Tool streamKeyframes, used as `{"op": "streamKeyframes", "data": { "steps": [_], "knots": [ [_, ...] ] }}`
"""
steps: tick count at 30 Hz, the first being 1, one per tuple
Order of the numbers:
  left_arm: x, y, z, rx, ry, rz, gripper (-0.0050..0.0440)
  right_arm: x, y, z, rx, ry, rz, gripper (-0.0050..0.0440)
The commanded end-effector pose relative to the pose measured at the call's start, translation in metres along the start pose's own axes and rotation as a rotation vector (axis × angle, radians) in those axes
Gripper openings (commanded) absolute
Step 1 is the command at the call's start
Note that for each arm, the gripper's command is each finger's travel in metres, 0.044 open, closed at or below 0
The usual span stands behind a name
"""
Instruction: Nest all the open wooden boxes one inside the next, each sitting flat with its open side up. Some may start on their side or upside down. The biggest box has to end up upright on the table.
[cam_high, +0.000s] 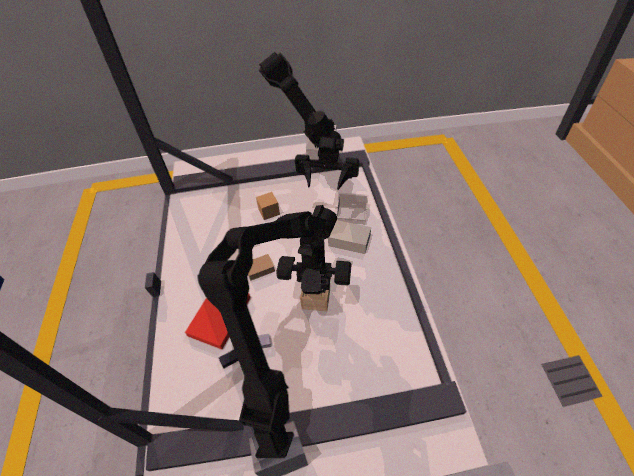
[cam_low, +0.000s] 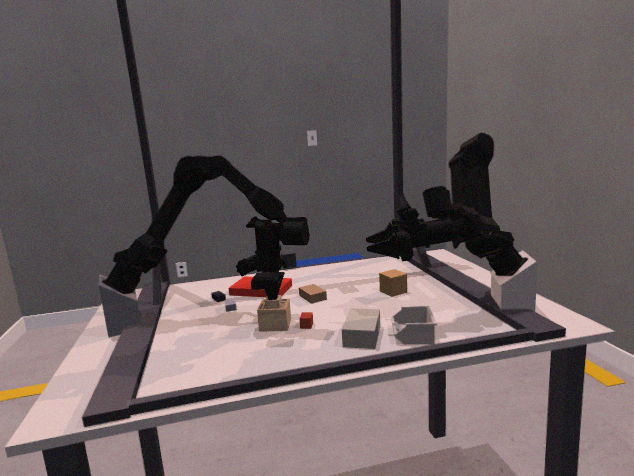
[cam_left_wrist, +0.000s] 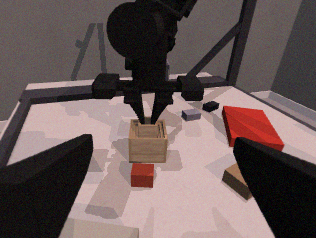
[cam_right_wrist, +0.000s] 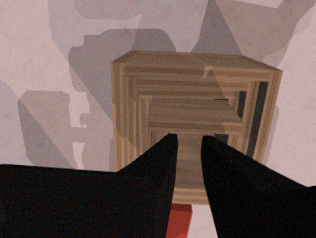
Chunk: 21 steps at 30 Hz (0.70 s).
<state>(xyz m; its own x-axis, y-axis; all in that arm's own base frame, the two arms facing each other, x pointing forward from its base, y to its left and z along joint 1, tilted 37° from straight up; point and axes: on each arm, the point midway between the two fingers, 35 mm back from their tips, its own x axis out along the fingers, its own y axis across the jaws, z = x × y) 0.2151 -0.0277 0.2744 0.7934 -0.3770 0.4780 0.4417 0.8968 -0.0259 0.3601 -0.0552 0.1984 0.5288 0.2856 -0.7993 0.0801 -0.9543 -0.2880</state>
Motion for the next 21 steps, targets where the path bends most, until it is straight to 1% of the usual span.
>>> {"op": "streamKeyframes", "data": {
  "steps": [1, 14, 17, 20, 21],
  "knots": [
    [-0.001, 0.0, -0.001, -0.007, 0.003, 0.001, 0.04, 0.001, -0.001, -0.001, -0.001, 0.006, 0.005, 0.0132],
    [-0.001, 0.0, -0.001, -0.007, 0.003, 0.001, 0.04, 0.021, -0.001, -0.001, -0.001, 0.005, 0.005, 0.0132],
    [-0.001, 0.0, -0.001, -0.007, 0.003, 0.001, 0.04, 0.022, -0.002, -0.001, -0.003, 0.01, 0.005, 0.0132],
    [-0.001, 0.0, -0.001, -0.007, 0.003, 0.001, 0.04, 0.029, -0.001, -0.001, -0.001, 0.005, 0.005, 0.0132],
    [-0.001, 0.0, -0.001, -0.007, 0.003, 0.001, 0.04, 0.022, -0.002, -0.005, -0.011, 0.025, 0.006, 0.0132]
  ]
}}
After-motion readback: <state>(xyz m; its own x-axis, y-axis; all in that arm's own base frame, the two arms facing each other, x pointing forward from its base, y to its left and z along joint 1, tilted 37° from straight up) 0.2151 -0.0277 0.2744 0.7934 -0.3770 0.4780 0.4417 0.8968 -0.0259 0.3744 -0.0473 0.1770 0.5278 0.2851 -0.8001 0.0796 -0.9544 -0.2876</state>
